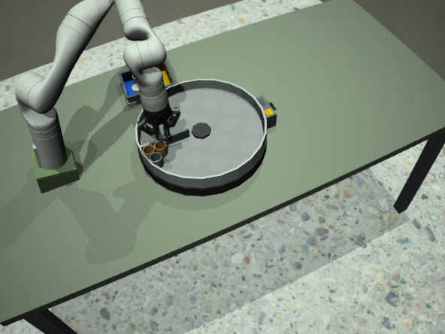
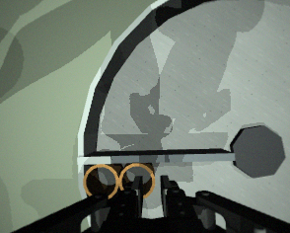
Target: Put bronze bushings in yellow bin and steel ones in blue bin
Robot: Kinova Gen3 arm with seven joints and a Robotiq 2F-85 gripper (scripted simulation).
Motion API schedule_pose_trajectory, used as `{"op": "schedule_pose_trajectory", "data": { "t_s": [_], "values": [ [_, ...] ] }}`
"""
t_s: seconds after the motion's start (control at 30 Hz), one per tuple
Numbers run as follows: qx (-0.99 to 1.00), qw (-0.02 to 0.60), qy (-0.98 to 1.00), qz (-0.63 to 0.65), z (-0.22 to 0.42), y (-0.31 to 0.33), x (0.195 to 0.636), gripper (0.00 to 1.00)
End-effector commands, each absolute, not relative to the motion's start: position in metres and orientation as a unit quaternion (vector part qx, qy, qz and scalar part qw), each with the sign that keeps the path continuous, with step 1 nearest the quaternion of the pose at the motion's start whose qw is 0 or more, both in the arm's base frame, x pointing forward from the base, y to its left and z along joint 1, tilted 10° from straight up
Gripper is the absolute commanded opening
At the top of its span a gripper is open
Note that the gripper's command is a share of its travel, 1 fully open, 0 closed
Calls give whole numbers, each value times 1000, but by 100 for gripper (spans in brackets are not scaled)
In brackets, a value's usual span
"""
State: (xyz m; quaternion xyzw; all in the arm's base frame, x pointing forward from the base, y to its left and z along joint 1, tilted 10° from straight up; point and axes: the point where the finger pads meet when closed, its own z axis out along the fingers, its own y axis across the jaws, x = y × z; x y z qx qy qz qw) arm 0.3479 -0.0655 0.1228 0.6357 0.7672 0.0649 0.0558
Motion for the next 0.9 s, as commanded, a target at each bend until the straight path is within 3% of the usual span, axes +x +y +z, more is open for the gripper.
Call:
{"op": "schedule_pose_trajectory", "data": {
  "t_s": [0.0, 0.87],
  "values": [
    [638, 55, 765, 62, 121, -68, 346, 18],
    [639, 55, 765, 63, 100, -68, 350, 18]
  ]
}}
